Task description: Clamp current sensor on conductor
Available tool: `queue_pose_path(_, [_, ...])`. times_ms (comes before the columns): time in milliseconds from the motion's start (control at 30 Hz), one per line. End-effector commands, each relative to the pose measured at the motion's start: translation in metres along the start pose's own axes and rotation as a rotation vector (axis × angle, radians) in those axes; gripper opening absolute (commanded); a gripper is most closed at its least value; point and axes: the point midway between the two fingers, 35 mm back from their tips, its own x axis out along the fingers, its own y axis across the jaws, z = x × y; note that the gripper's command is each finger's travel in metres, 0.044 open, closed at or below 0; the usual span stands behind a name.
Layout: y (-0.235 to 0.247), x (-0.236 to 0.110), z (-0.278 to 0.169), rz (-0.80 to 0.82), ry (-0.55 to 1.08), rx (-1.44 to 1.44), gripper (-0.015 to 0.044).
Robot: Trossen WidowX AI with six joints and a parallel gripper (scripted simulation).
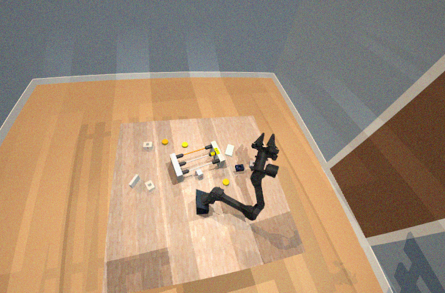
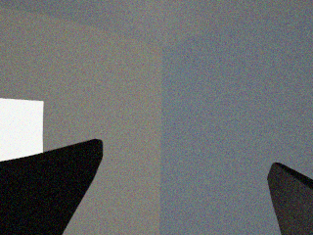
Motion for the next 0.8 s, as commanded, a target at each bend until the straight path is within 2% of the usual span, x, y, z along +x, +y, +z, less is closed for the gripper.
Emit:
queue_pose_path(0, [-0.059,0.006,-0.036,-0.117,0.1,-0.325,0.044])
queue_pose_path(167, [-0.139,0.0,-0.061,-0.259,0.246,-0.643,0.044])
queue_pose_path(367, [-0.235,-0.031,-0.071,-0.425,0.456,-0.926,0.044])
queue_pose_path(700, [-0.247,-0.037,-0.071,-0.446,0.486,-0.955,0.044])
queue_pose_path(767, [-0.258,-0.038,-0.074,-0.501,0.516,-0.94,0.044])
